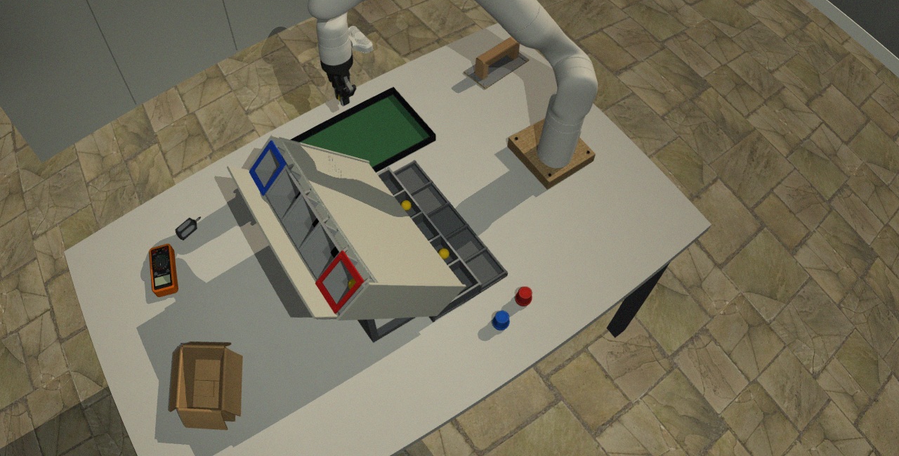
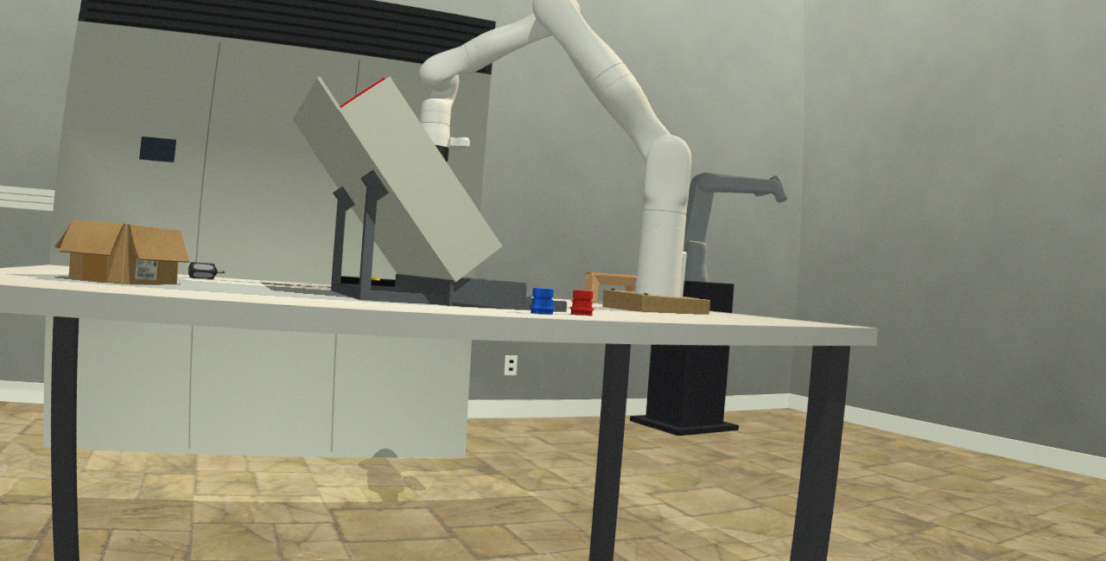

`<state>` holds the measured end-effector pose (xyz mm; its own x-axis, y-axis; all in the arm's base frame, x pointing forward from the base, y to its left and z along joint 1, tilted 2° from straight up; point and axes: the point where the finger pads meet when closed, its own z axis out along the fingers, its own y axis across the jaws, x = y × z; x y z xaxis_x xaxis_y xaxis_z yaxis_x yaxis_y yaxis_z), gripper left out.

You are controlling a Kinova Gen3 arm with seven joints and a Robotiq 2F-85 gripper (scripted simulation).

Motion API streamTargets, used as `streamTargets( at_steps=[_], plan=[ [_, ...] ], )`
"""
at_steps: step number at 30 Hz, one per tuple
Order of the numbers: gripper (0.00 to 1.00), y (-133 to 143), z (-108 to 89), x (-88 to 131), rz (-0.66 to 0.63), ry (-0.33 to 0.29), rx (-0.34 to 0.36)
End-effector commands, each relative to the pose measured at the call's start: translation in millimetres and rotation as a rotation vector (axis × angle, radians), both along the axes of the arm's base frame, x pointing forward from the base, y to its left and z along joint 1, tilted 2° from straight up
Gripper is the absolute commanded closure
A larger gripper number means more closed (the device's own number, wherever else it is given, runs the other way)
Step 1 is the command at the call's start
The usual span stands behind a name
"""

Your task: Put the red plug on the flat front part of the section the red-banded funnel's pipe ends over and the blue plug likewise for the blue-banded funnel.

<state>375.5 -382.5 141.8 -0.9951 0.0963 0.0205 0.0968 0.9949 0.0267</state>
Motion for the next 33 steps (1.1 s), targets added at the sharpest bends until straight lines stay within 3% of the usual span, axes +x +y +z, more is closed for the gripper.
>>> streamTargets(
  at_steps=[1,5,6,9,14,22,23,26,30,33],
  plan=[
    [1.0,0,5.0,-4,0.01,0.002,-0.001],
    [1.0,0,5.0,-4,0.01,0.002,-0.001],
    [1.0,56,36.8,22,0.003,-0.002,-0.002],
    [1.0,69,43.6,26,0.003,-0.002,-0.002],
    [1.0,122,74.9,48,0.003,-0.002,-0.002],
    [1.0,122,74.9,48,0.003,-0.002,-0.002],
    [1.0,176,103.9,68,-0.001,0.001,0.006],
    [1.0,190,112.1,73,-0.001,0.001,0.006],
    [1.0,236,140.4,92,-0.001,0.001,0.006],
    [1.0,238,141.5,93,-0.001,0.001,0.006]
  ],
)
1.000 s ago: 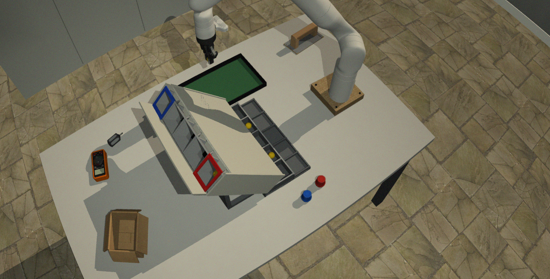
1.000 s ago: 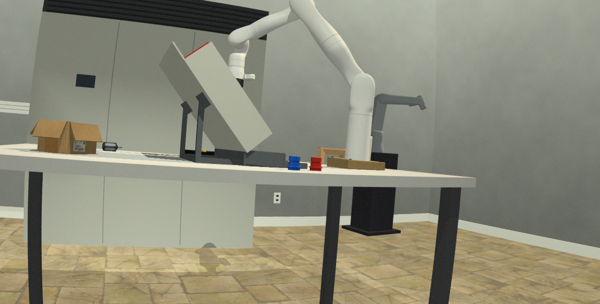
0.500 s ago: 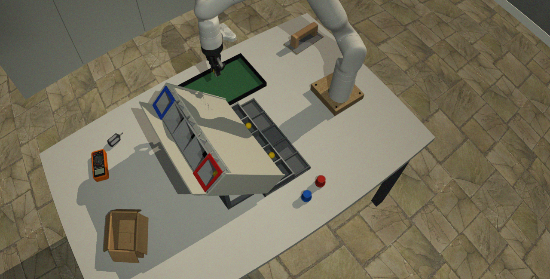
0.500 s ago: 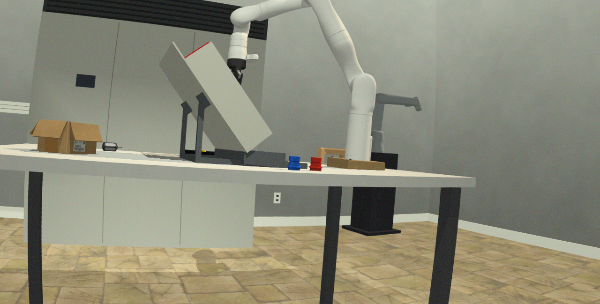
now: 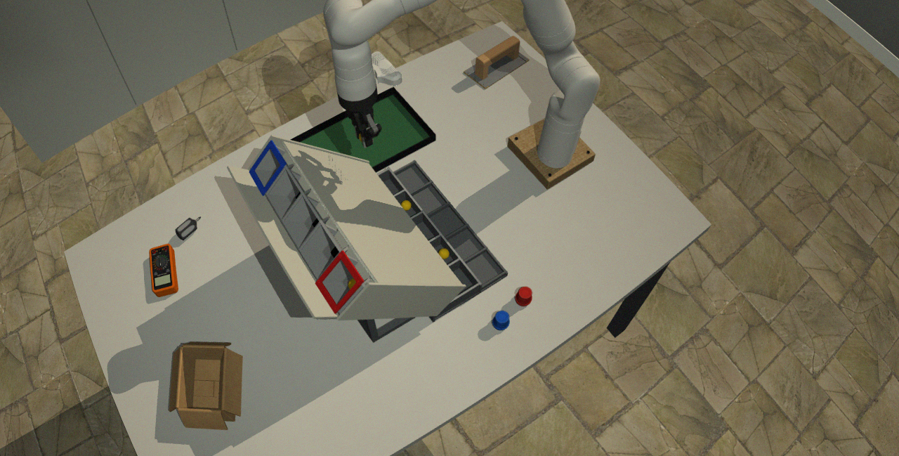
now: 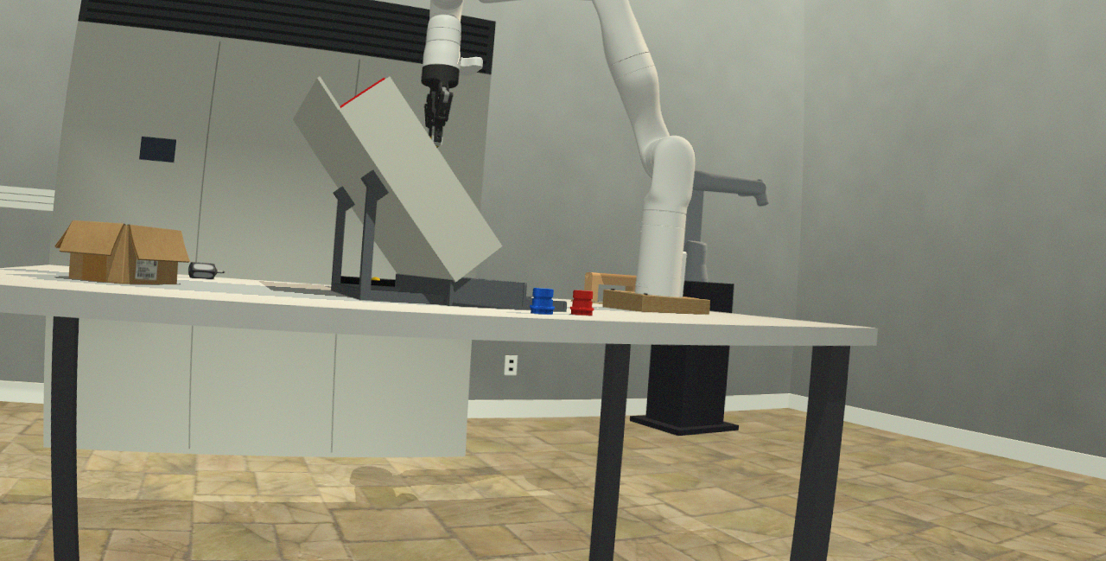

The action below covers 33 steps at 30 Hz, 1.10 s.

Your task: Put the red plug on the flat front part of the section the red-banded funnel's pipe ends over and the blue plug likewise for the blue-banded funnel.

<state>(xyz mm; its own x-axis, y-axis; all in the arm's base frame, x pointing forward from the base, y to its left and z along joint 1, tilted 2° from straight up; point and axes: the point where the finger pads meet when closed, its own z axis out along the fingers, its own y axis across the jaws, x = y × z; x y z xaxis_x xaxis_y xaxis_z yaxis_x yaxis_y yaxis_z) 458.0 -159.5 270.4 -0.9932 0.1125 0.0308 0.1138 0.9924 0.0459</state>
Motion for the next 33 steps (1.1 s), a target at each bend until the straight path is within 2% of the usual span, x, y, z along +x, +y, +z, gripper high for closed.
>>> streamTargets(
  at_steps=[1,6,7,9,12,23,24,27,33],
  plan=[
    [1.0,15,12.9,10,0.015,-0.007,-0.014],
    [1.0,15,12.9,10,0.015,-0.007,-0.014],
    [1.0,68,45.0,33,0.014,-0.008,-0.007],
    [1.0,74,48.5,35,0.014,-0.008,-0.007],
    [1.0,104,67.5,48,0.014,-0.008,-0.007],
    [1.0,104,67.5,48,0.014,-0.008,-0.007],
    [1.0,98,67.3,117,0.018,-0.018,-0.002],
    [1.0,97,68.5,128,0.018,-0.018,-0.002],
    [1.0,92,67.9,185,0.018,-0.018,-0.002]
  ],
)
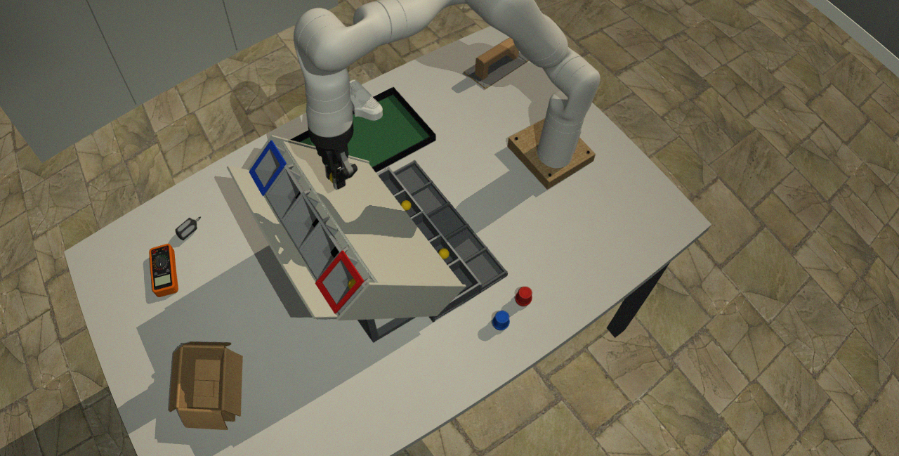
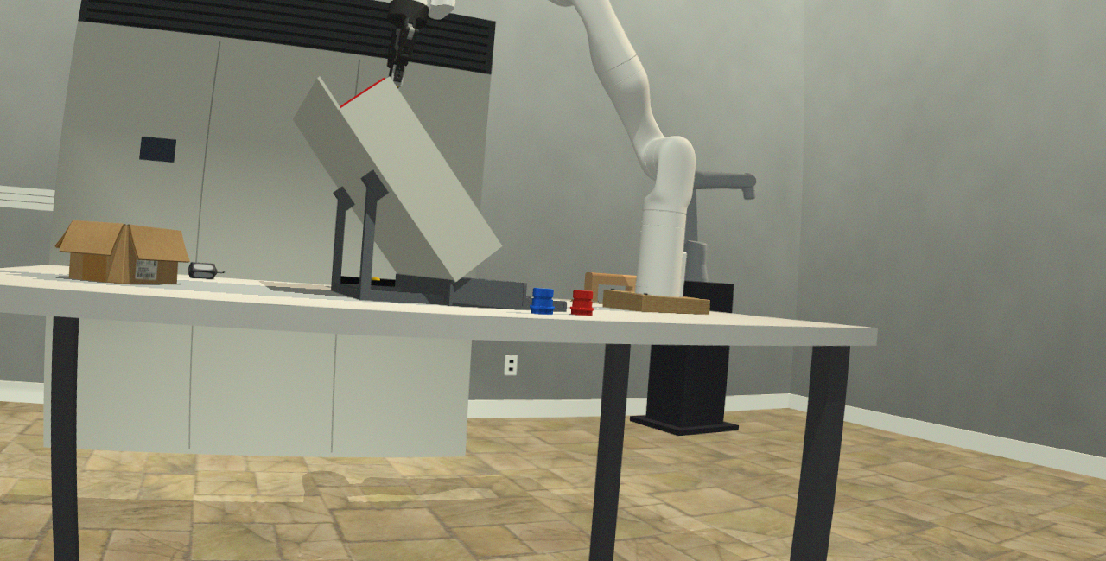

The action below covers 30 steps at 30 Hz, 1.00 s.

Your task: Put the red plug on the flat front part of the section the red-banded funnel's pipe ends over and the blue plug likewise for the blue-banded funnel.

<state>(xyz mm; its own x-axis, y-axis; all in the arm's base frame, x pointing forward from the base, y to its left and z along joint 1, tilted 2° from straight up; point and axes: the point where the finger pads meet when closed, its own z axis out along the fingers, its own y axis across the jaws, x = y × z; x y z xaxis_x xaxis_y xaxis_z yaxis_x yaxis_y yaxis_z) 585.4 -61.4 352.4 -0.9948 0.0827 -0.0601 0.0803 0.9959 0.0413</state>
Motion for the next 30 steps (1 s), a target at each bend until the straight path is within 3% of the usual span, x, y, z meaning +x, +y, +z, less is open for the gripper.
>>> streamTargets(
  at_steps=[1,7,8,30],
  plan=[
    [1.0,-7,-15.9,66,-0.012,0.072,0.011],
    [1.0,-7,-16.6,69,-0.012,0.072,0.011],
    [1.0,-9,-18.2,88,-0.007,0.082,-0.009],
    [1.0,-9,-18.0,88,-0.007,0.081,-0.009]
  ],
)
